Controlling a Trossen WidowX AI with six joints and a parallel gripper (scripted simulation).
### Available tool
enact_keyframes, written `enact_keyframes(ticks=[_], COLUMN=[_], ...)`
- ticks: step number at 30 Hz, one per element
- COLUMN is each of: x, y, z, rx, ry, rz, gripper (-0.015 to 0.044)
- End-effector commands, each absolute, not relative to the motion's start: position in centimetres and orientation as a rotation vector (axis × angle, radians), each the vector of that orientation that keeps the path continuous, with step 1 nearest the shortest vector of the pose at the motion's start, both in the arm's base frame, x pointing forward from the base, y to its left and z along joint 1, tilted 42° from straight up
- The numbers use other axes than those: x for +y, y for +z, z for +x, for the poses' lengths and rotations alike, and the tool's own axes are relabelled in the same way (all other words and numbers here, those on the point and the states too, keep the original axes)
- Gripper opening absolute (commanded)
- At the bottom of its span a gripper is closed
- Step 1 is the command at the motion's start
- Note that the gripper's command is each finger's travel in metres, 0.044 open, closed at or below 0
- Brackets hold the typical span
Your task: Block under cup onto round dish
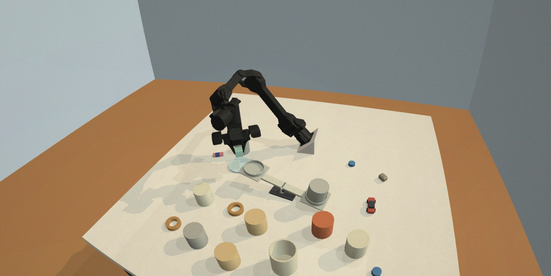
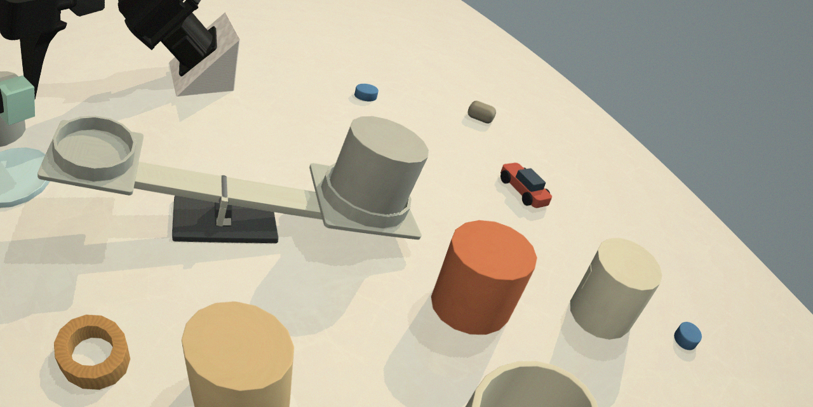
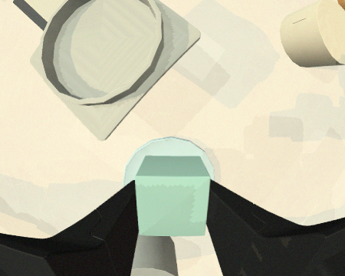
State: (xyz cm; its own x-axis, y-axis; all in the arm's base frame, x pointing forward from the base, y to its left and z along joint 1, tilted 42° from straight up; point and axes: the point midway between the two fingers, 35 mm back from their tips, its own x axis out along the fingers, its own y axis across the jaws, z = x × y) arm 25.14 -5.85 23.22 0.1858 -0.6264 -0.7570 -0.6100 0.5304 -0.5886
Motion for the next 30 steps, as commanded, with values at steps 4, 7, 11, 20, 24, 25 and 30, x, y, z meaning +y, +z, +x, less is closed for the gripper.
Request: enact_keyframes(ticks=[4,7,11,20,24,25,30], x=[-9.3,-10.4,-10.6,-12.8,-13.2,-13.2,-13.5], y=[23.1,23.0,22.8,20.4,20.0,20.0,19.6], z=[23.1,22.3,22.3,22.7,22.8,22.8,22.8], rx=[1.527,1.545,1.547,1.546,1.546,1.546,1.546], ry=[-0.036,-0.044,-0.045,-0.047,-0.048,-0.048,-0.048], rz=[-1.128,-1.127,-1.126,-1.127,-1.128,-1.128,-1.128], gripper=[0.0,0.0,0.0,0.0,0.0,0.0,0.0])
